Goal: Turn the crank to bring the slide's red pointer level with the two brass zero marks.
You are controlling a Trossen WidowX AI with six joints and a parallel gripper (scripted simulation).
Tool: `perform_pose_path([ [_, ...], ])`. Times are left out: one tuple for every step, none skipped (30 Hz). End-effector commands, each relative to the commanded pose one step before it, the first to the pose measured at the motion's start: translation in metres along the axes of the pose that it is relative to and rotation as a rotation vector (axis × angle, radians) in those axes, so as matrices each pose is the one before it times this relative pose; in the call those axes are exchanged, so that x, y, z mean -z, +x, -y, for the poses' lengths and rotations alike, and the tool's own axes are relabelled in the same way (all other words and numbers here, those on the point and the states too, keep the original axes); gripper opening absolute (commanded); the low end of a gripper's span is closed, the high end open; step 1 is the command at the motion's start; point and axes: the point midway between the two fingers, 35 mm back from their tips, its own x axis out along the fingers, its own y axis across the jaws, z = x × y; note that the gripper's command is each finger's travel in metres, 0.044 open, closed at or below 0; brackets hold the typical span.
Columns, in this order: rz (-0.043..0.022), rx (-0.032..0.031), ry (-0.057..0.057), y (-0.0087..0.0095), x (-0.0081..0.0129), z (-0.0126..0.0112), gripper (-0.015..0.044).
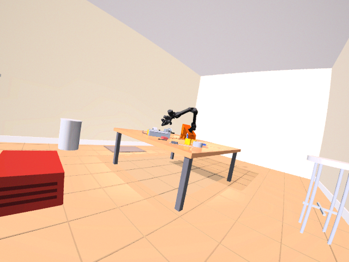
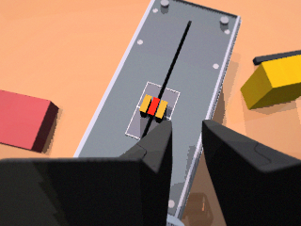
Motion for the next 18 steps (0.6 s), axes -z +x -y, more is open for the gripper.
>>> perform_pose_path([
  [0.00014, 0.00089, -0.0002, 0.00000, -0.00001, 0.00014, 0.0157],
  [0.00000, 0.00000, 0.0000, 0.00000, 0.00000, 0.00000, 0.0184],
  [0.00000, 0.00000, 0.0000, 0.00000, 0.00000, 0.00000, 0.0210],
  [0.00000, 0.00000, 0.0000, 0.00000, 0.00000, 0.00000, 0.0236],
  [0.00000, 0.00000, 0.0000, 0.00000, 0.00000, 0.00000, 0.0262],
  [0.00000, 0.00000, 0.0000, 0.00000, 0.00000, 0.00000, 0.0289],
  [0.00000, 0.00000, 0.0000, 0.00000, 0.00000, 0.00000, 0.0315],
  [0.00000, 0.00000, 0.0000, 0.00000, 0.00000, 0.00000, 0.0341],
  [0.00000, 0.00000, 0.0000, 0.00000, 0.00000, 0.00000, 0.0368],
  [0.00000, 0.00000, 0.0000, 0.00000, 0.00000, 0.00000, 0.0394],
  [0.00000, 0.00000, 0.0000, 0.00000, 0.00000, 0.00000, 0.0420],
  [0.00000, 0.00000, 0.0000, 0.00000, 0.00000, 0.00000, 0.0440],
  [0.00000, 0.00000, 0.0000, 0.00000, 0.00000, 0.00000, 0.0440],
  [0.00000, 0.00000, 0.0000, 0.00000, 0.00000, 0.00000, 0.0414],
  [0.00000, 0.00000, 0.0000, 0.00000, 0.00000, 0.00000, 0.0388],
  [0.00000, 0.00000, 0.0000, 0.00000, 0.00000, 0.00000, 0.0361],
  [0.00000, 0.00000, 0.0000, 0.00000, 0.00000, 0.00000, 0.0335],
  [0.00000, 0.00000, 0.0000, 0.00000, 0.00000, 0.00000, 0.0309],
])
